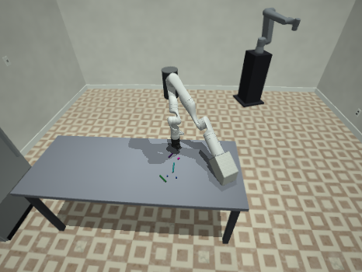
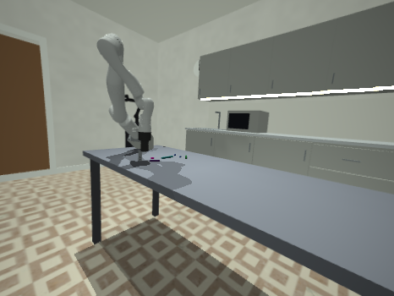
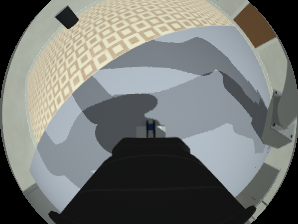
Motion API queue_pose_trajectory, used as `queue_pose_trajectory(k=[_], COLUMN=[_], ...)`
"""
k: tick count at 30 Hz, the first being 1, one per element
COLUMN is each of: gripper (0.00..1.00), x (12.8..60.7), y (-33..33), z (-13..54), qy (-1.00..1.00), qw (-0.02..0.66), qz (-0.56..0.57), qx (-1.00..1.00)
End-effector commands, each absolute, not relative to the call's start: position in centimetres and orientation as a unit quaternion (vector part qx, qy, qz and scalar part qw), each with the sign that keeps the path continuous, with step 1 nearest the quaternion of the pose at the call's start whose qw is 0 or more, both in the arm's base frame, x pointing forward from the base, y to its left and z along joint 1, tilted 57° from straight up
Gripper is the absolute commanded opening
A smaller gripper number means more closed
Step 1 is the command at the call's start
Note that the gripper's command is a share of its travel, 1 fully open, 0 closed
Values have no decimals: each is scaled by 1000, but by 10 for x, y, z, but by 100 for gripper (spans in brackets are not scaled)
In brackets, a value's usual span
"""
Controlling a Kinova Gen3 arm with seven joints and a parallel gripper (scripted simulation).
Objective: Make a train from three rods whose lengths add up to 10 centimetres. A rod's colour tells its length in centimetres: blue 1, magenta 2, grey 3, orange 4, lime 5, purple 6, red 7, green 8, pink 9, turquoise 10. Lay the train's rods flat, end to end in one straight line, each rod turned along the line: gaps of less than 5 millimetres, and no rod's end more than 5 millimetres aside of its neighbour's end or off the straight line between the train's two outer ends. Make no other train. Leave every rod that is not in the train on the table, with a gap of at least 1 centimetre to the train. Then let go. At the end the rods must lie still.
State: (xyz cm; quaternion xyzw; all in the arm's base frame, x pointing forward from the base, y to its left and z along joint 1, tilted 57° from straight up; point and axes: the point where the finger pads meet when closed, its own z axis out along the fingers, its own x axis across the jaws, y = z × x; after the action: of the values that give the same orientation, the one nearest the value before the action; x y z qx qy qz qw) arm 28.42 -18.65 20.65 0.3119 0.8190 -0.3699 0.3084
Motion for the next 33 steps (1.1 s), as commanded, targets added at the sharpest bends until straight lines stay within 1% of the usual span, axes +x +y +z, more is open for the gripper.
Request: queue_pose_trajectory(k=[1, 33], gripper=[24, 24], x=[286, 264], y=[-184, -122], z=[207, 249], qy=[820, 820], qw=[310, 310], qz=[-367, -367], qx=[310, 310])
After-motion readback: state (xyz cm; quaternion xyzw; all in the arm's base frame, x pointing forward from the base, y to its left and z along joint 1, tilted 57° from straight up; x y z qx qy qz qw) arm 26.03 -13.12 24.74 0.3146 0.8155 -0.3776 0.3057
